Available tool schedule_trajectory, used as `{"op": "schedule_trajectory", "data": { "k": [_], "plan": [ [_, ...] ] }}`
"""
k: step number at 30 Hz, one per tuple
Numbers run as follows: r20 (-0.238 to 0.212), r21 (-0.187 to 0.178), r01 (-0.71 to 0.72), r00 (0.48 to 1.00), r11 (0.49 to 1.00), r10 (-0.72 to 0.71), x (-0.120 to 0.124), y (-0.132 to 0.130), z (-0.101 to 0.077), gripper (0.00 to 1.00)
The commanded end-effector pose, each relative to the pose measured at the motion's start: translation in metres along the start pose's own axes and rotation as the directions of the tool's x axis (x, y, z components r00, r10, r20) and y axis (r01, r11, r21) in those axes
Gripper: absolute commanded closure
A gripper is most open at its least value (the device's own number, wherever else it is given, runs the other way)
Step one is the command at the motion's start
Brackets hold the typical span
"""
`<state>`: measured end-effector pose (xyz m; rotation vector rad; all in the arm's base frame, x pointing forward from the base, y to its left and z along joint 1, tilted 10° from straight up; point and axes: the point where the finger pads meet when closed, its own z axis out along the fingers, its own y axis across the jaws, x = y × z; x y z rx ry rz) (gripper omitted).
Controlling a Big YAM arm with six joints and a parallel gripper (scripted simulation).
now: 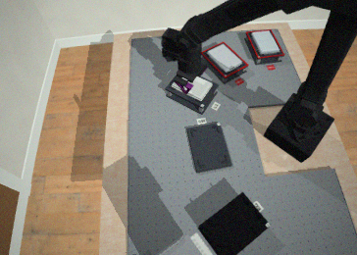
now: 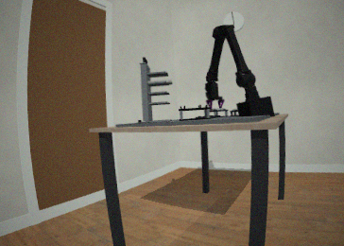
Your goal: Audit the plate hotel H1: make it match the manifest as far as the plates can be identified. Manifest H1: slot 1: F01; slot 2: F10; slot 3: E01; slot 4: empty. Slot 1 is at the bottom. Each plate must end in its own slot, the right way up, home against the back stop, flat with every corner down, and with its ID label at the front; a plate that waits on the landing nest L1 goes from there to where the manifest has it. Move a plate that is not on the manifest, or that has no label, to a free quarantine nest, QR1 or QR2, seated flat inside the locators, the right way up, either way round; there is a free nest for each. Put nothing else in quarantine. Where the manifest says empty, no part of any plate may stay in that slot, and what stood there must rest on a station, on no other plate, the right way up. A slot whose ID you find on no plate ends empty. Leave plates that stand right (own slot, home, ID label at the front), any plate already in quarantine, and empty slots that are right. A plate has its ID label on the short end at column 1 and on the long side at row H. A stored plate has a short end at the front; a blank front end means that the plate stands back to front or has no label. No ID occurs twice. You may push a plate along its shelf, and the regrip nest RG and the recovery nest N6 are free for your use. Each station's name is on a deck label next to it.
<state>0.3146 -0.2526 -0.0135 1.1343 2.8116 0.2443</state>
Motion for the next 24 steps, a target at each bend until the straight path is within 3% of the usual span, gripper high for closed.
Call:
{"op": "schedule_trajectory", "data": {
  "k": [1, 4, 5, 9, 17, 22, 24],
  "plan": [
    [0.036, 0.005, 0.007, 0.999, 1.0, -0.007, -0.013, 0.002, -0.008, 0.14],
    [0.036, 0.005, 0.007, 0.999, 1.0, -0.007, -0.013, 0.002, -0.008, 0.14],
    [0.015, 0.008, 0.008, 1.0, 1.0, -0.008, -0.003, 0.005, 0.001, 0.14],
    [0.021, 0.008, 0.011, 1.0, 1.0, -0.012, -0.003, 0.005, -0.014, 0.14],
    [0.066, 0.008, 0.017, 0.998, 1.0, -0.018, -0.025, 0.002, -0.035, 0.14],
    [0.052, 0.008, 0.007, 0.999, 1.0, -0.007, -0.023, -0.001, -0.033, 0.14],
    [0.068, 0.008, 0.011, 0.998, 1.0, -0.011, -0.025, -0.001, -0.041, 0.14]
  ]
}}
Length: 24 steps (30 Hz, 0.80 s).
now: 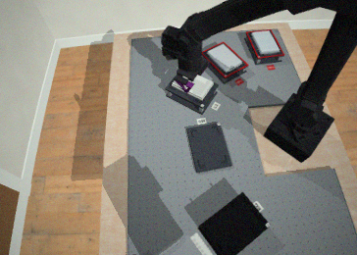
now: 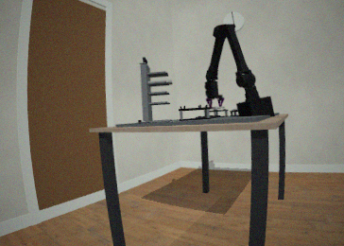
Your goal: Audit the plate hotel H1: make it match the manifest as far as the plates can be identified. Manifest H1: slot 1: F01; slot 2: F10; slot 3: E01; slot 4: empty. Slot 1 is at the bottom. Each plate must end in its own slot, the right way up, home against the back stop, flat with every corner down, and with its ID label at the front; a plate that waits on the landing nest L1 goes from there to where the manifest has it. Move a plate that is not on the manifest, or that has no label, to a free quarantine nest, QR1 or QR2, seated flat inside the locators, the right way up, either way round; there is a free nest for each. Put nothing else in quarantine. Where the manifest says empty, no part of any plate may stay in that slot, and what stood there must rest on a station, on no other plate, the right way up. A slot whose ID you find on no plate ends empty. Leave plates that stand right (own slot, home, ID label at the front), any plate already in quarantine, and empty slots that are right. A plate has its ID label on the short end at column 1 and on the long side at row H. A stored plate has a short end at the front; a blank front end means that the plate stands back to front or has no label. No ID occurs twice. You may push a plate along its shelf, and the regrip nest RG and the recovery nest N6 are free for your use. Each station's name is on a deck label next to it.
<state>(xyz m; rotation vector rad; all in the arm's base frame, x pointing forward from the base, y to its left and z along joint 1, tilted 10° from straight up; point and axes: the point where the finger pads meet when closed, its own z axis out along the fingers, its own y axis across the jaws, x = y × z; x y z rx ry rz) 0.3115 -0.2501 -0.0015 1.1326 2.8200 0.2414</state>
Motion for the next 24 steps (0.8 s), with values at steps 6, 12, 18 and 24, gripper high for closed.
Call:
{"op": "schedule_trajectory", "data": {
  "k": [6, 12, 18, 24],
  "plan": [
    [0.071, 0.004, 0.007, 0.997, 1.0, -0.008, -0.028, -0.003, -0.034, 0.14],
    [0.075, 0.004, 0.008, 0.997, 1.0, -0.008, -0.028, -0.003, -0.042, 0.14],
    [0.076, 0.004, 0.008, 0.997, 1.0, -0.009, -0.028, -0.003, -0.046, 0.14],
    [0.07, 0.004, 0.007, 0.998, 1.0, -0.007, -0.027, -0.003, -0.05, 0.14]
  ]
}}
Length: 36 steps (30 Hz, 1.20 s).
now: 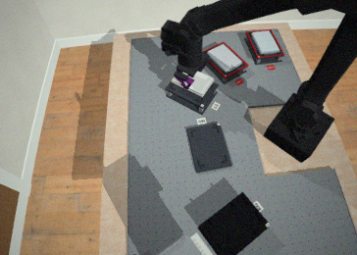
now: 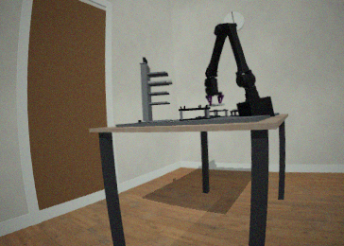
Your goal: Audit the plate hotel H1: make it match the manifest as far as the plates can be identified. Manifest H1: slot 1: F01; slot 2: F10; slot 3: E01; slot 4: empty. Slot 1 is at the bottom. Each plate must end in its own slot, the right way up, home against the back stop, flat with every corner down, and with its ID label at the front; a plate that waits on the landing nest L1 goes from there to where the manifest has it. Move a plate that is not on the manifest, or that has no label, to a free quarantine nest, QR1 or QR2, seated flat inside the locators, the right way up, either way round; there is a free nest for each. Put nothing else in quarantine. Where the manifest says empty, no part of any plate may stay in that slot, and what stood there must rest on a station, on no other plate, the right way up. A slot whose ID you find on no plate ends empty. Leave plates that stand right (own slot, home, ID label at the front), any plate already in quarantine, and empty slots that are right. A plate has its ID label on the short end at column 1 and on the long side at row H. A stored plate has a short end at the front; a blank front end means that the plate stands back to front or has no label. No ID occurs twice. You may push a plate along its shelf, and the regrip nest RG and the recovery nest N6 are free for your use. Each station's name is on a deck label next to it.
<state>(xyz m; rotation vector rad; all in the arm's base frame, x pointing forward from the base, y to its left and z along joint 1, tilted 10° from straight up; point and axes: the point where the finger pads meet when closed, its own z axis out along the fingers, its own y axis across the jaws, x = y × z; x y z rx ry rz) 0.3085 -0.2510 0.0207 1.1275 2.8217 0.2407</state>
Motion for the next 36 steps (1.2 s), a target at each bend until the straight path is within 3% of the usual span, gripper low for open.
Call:
{"op": "schedule_trajectory", "data": {
  "k": [1, 7, 8, 11, 22, 24, 25, 29, 36],
  "plan": [
    [0.069, 0.003, 0.003, 0.998, 1.0, -0.004, -0.028, -0.005, -0.029, 0.14],
    [0.077, 0.004, 0.005, 0.997, 1.0, -0.005, -0.029, -0.004, -0.036, 0.14],
    [0.049, 0.003, -0.003, 0.999, 1.0, 0.003, -0.026, -0.006, -0.026, 0.14],
    [0.077, 0.004, 0.005, 0.997, 1.0, -0.005, -0.028, -0.004, -0.04, 0.14],
    [0.078, 0.004, 0.005, 0.997, 1.0, -0.006, -0.028, -0.004, -0.052, 0.14],
    [0.078, 0.004, 0.005, 0.997, 1.0, -0.006, -0.028, -0.004, -0.052, 0.14],
    [0.048, 0.003, -0.003, 0.999, 1.0, 0.003, -0.026, -0.006, -0.041, 0.14],
    [0.078, 0.004, 0.005, 0.997, 1.0, -0.006, -0.028, -0.004, -0.057, 0.14],
    [0.079, 0.004, 0.006, 0.997, 1.0, -0.006, -0.027, -0.004, -0.072, 0.14]
  ]
}}
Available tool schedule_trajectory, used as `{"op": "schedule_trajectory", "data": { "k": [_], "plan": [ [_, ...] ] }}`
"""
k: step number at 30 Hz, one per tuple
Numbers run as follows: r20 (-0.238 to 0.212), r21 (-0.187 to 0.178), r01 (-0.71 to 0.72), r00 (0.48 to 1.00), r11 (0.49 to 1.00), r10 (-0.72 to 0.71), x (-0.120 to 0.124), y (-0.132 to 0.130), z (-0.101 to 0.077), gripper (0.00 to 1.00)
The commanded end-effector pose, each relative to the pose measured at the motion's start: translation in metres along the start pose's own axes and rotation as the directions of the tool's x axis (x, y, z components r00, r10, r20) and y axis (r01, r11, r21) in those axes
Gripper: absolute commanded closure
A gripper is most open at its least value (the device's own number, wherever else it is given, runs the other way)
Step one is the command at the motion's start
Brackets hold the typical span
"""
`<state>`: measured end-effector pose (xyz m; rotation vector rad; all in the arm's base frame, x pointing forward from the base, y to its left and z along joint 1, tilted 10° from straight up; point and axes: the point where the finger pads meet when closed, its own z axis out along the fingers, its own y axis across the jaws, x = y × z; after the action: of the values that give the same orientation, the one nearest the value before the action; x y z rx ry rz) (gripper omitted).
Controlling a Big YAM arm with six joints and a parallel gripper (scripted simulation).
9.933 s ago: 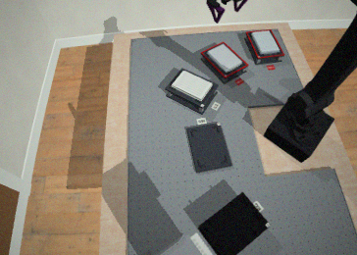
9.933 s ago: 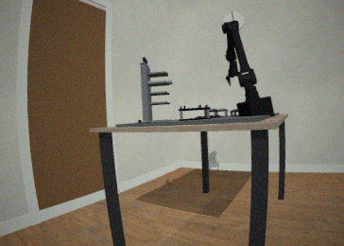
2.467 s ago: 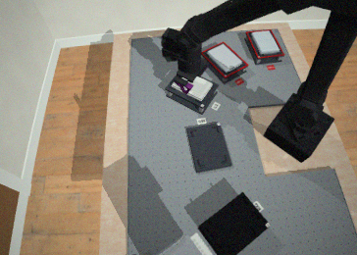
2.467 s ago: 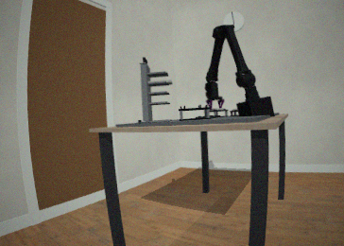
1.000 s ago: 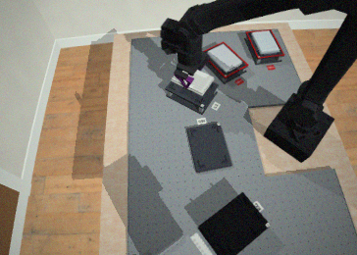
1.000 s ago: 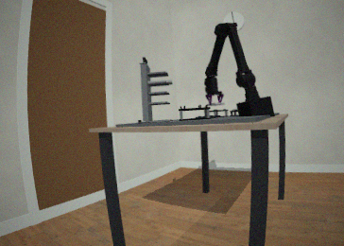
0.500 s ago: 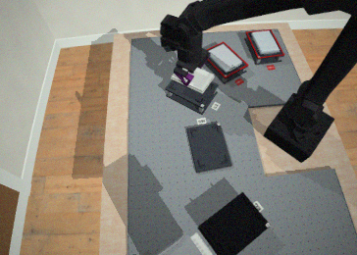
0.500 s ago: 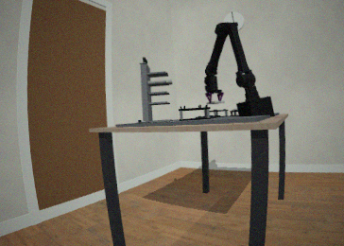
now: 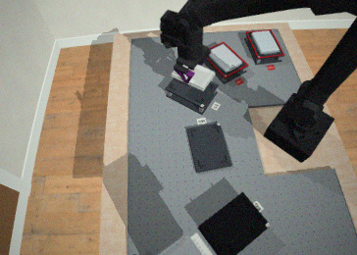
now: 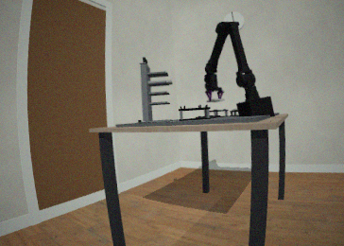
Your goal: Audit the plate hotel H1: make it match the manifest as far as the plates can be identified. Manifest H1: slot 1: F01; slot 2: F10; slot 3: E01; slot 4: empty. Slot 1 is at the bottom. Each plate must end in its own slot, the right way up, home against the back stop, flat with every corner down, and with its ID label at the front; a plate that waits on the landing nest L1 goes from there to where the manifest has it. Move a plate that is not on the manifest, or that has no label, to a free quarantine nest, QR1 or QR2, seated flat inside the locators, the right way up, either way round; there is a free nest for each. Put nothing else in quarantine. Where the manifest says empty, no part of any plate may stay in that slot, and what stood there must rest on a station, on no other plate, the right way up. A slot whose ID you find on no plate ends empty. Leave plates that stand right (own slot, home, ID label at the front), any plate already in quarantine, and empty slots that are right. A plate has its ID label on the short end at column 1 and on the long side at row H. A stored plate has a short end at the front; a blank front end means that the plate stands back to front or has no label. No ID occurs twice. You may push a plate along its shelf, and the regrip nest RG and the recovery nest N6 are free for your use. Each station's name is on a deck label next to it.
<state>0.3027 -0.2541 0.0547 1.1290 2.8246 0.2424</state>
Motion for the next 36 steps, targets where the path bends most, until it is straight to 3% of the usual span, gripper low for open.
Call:
{"op": "schedule_trajectory", "data": {
  "k": [1, 5, 6, 8, 20, 23, 36],
  "plan": [
    [0.083, 0.004, 0.006, 0.997, 1.0, -0.006, -0.028, -0.004, -0.04, 0.14],
    [0.083, 0.004, 0.006, 0.996, 1.0, -0.007, -0.028, -0.004, -0.045, 0.14],
    [0.053, 0.003, 0.001, 0.999, 1.0, -0.001, -0.026, -0.006, -0.036, 0.14],
    [0.084, 0.005, 0.006, 0.996, 1.0, -0.007, -0.027, -0.004, -0.054, 0.14],
    [0.086, 0.005, 0.007, 0.996, 1.0, -0.007, -0.025, -0.004, -0.088, 0.14],
    [0.075, 0.005, 0.005, 0.997, 1.0, -0.005, -0.025, -0.005, -0.086, 0.14],
    [0.088, 0.007, 0.007, 0.996, 1.0, -0.008, -0.023, -0.003, -0.126, 0.14]
  ]
}}
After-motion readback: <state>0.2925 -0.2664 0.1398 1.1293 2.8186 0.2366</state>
